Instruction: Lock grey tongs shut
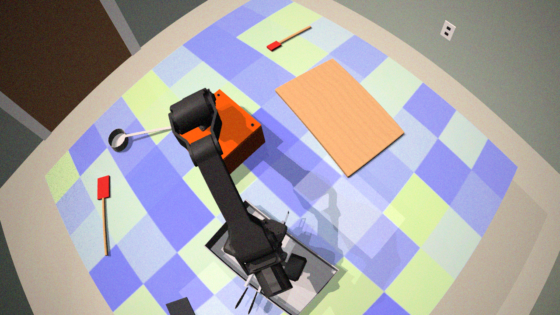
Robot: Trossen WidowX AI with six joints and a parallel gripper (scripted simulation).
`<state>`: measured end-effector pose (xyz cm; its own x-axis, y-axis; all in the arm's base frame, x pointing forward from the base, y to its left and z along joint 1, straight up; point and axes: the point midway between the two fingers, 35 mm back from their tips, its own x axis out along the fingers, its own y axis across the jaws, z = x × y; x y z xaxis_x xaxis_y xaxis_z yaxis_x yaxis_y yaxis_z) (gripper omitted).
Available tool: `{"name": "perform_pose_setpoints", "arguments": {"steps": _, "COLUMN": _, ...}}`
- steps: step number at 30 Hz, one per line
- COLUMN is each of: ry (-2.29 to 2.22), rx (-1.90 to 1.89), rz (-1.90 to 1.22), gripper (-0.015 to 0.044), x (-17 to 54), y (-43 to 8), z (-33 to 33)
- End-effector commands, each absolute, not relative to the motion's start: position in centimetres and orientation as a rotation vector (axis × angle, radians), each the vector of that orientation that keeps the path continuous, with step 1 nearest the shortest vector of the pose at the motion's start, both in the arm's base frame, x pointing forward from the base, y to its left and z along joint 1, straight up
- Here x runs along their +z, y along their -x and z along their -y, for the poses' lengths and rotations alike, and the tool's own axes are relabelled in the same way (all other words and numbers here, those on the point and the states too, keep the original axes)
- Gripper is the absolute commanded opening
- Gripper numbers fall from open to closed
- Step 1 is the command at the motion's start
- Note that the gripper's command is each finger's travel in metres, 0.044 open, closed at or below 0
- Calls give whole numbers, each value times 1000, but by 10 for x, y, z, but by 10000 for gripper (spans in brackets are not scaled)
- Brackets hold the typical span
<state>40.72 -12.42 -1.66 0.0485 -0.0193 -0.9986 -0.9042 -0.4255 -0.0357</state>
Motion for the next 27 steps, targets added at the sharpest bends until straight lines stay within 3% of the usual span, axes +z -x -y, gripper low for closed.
{"name": "perform_pose_setpoints", "arguments": {"steps": 1, "ry": 1568, "rx": 1476, "rz": -957, "gripper": 61, "x": -17, "y": -407, "z": 124}}
{"name": "perform_pose_setpoints", "arguments": {"steps": 8, "ry": 1568, "rx": 1476, "rz": -957, "gripper": 15, "x": -17, "y": -407, "z": 124}}
{"name": "perform_pose_setpoints", "arguments": {"steps": 14, "ry": 1568, "rx": 1476, "rz": -957, "gripper": -143, "x": -17, "y": -407, "z": 124}}
{"name": "perform_pose_setpoints", "arguments": {"steps": 19, "ry": 1568, "rx": 1477, "rz": -957, "gripper": -150, "x": -9, "y": -408, "z": 124}}
{"name": "perform_pose_setpoints", "arguments": {"steps": 27, "ry": 1566, "rx": 1483, "rz": -953, "gripper": -150, "x": 82, "y": -403, "z": 123}}
